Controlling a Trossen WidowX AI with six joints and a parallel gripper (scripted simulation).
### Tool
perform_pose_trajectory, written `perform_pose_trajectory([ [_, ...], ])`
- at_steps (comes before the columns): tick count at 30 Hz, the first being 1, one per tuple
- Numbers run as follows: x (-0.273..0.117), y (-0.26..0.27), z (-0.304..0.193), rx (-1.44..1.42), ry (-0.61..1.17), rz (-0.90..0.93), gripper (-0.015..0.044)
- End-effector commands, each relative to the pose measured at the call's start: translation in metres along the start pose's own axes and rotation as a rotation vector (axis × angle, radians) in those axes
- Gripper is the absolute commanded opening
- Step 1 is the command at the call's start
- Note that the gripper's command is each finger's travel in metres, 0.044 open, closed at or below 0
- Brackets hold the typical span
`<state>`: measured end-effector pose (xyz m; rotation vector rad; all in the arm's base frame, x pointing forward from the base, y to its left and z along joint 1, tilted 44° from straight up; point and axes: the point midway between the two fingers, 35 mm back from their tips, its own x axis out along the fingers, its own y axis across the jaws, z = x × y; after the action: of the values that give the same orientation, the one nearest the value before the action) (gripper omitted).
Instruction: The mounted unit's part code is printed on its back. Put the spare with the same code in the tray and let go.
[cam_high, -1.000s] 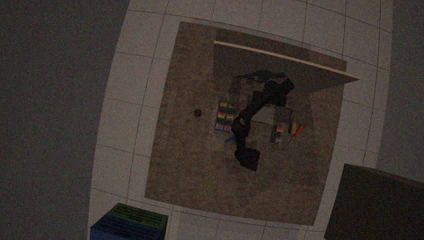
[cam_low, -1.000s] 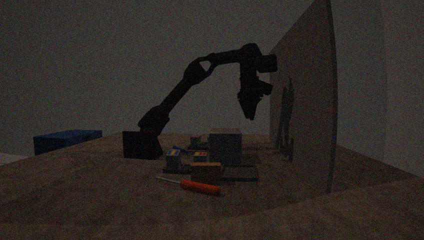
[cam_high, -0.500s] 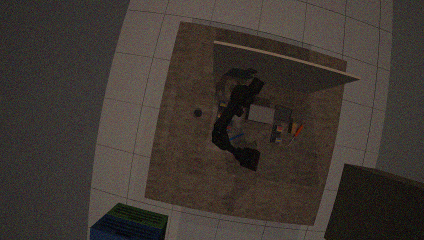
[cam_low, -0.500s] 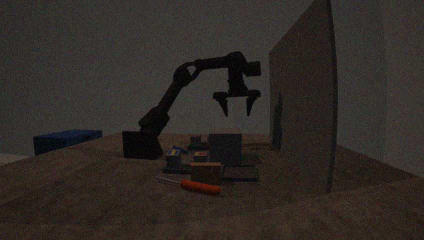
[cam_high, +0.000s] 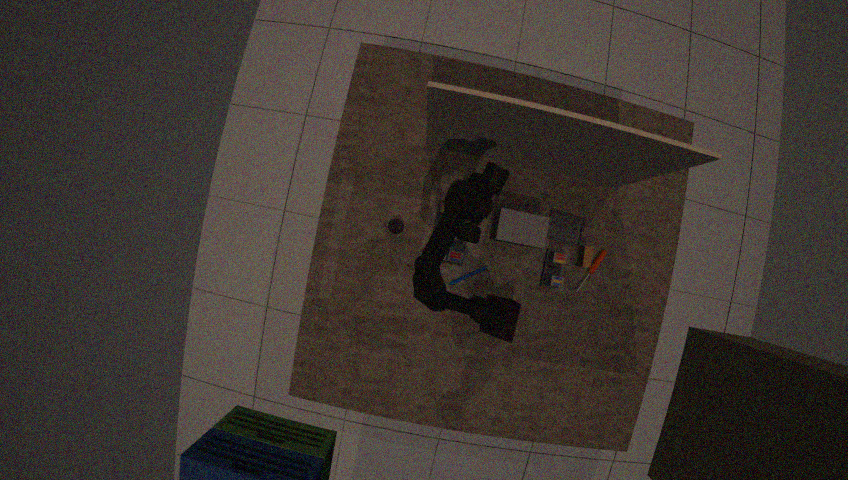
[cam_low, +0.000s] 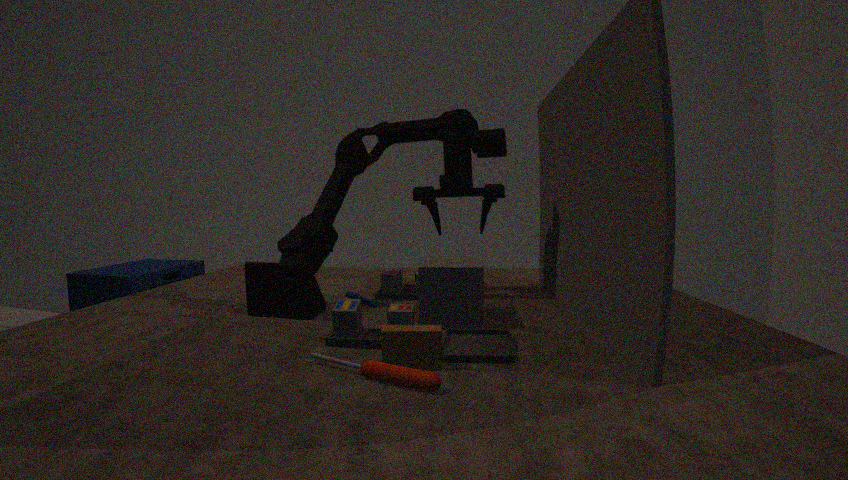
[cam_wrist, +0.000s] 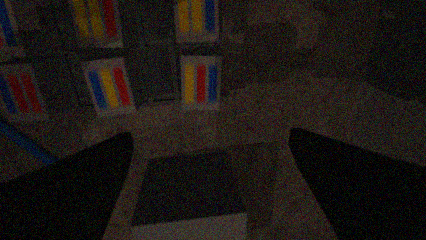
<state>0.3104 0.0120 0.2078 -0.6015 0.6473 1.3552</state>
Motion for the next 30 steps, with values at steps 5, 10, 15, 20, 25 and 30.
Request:
perform_pose_trajectory([
  [5,0.037,0.002,0.005,0.025,-0.013,0.038,0.0300],
  [10,0.037,0.002,0.005,0.025,-0.013,0.038,0.0300],
  [15,0.038,0.000,0.009,0.025,-0.013,0.038,0.0300],
  [20,0.044,0.000,0.009,0.024,-0.012,0.038,0.0300],
  [25,0.052,-0.001,0.009,0.024,-0.012,0.038,0.0300],
  [30,0.060,-0.001,0.009,0.024,-0.011,0.037,0.0300],
])
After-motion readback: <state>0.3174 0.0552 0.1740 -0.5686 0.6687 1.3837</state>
